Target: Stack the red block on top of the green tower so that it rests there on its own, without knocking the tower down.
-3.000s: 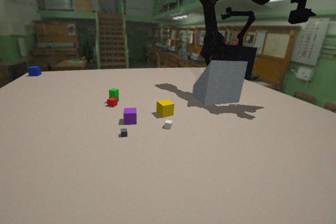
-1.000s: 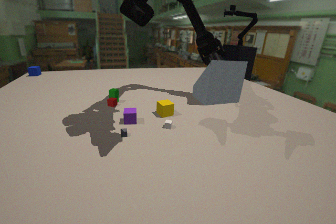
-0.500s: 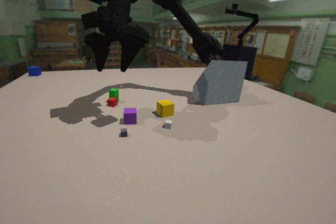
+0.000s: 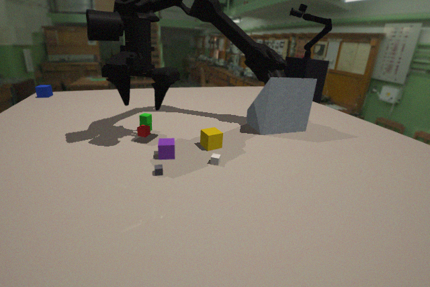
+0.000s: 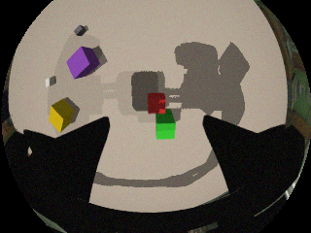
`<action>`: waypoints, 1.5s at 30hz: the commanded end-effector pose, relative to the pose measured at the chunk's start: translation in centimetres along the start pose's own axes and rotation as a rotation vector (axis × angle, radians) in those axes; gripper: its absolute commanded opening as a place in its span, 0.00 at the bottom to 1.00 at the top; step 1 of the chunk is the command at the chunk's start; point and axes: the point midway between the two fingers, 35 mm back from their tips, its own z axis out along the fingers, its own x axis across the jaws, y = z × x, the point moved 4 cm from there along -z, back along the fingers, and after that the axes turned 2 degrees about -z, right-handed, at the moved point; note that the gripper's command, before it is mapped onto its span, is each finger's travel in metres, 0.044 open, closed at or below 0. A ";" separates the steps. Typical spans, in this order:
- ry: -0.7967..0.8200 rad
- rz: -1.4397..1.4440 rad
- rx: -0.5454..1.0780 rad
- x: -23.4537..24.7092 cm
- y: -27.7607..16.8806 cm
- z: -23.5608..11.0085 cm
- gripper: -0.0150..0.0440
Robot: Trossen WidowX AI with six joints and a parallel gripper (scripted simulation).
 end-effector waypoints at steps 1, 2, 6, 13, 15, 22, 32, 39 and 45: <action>-0.005 -0.009 0.006 -0.3 0.0 0.2 1.00; -0.005 -0.009 0.006 -0.3 0.0 0.5 1.00; -0.006 -0.009 0.007 -0.4 0.0 2.9 1.00; -0.006 -0.009 0.008 -0.2 -0.1 3.9 1.00; -0.006 -0.009 0.008 -0.2 -0.1 4.1 1.00; -0.006 -0.009 0.008 -0.2 0.0 5.2 1.00; -0.007 -0.009 0.009 -0.2 -0.1 6.9 1.00; -0.007 -0.009 0.009 -0.2 -0.1 7.1 1.00; -0.007 -0.009 0.009 -0.2 -0.1 7.1 1.00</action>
